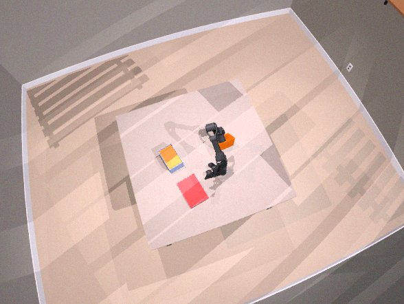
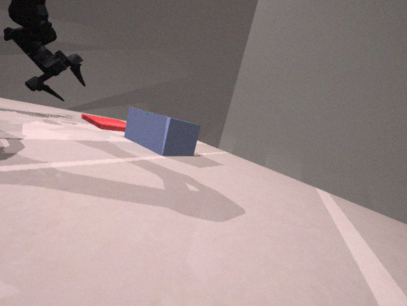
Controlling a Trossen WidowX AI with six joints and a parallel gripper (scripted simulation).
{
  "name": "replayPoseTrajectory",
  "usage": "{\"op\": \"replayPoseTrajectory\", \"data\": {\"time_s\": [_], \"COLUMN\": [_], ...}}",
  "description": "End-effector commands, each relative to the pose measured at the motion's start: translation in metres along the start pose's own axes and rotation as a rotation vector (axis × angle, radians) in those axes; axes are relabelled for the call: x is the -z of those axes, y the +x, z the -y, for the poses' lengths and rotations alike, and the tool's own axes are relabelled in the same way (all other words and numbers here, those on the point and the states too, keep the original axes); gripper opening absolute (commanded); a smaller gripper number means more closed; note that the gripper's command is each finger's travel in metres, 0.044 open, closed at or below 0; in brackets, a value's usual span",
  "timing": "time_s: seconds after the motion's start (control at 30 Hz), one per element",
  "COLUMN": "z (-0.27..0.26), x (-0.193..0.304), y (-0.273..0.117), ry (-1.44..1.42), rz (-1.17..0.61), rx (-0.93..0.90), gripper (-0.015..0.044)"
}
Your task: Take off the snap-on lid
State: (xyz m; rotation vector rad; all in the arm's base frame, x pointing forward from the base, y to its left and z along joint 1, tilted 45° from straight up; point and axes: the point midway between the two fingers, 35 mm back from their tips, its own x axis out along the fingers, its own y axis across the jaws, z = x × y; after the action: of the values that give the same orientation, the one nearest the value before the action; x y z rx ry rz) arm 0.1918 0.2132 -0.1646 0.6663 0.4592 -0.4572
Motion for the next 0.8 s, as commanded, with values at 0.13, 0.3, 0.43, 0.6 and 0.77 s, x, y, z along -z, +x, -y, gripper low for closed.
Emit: {"op": "replayPoseTrajectory", "data": {"time_s": [0.13, 0.3, 0.43, 0.6, 0.77], "z": [-0.012, -0.017, -0.021, -0.023, -0.018], "x": [0.001, 0.002, 0.002, 0.001, -0.001], "y": [-0.015, -0.024, -0.031, -0.035, -0.031], "ry": [0.014, 0.014, 0.014, 0.014, 0.014], "rz": [-0.002, -0.002, -0.003, -0.003, -0.003], "rx": [-0.010, -0.009, -0.009, -0.009, -0.009], "gripper": [0.0440, 0.0440, 0.0440, 0.0440, 0.0440]}}
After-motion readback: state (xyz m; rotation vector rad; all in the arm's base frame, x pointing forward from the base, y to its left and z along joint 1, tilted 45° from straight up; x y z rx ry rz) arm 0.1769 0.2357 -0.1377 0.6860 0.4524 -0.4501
